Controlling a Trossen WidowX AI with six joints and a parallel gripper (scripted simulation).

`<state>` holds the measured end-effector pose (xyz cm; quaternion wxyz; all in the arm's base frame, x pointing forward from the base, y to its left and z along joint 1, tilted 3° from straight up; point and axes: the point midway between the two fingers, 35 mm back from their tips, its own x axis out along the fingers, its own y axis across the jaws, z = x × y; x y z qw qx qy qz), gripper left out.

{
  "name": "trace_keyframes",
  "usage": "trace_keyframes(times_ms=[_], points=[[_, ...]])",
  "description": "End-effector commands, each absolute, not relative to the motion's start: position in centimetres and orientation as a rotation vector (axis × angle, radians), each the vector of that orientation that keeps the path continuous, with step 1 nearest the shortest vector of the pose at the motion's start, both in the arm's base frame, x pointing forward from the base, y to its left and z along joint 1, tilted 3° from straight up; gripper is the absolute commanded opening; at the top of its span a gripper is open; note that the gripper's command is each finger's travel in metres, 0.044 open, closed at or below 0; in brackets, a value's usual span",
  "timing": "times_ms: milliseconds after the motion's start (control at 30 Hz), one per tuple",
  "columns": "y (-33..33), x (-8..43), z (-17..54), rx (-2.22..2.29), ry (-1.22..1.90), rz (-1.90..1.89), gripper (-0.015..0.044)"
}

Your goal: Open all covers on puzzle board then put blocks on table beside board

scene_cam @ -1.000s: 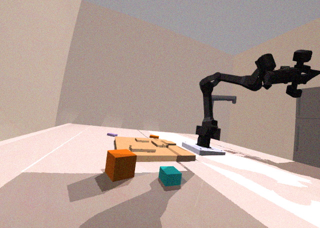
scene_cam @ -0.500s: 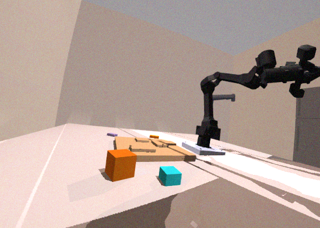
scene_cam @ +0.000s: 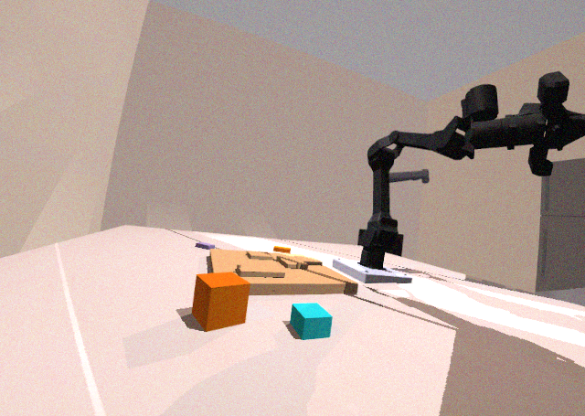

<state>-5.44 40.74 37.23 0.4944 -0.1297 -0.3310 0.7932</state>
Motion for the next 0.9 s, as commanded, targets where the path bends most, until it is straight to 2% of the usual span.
trace_keyframes(times_ms=[0, 867], points=[[41.0, -3.5, 36.9, -0.330, -0.746, 1.886, 0.0000], [41.8, 9.3, 31.6, -0.482, -0.341, 1.646, 0.0000]])
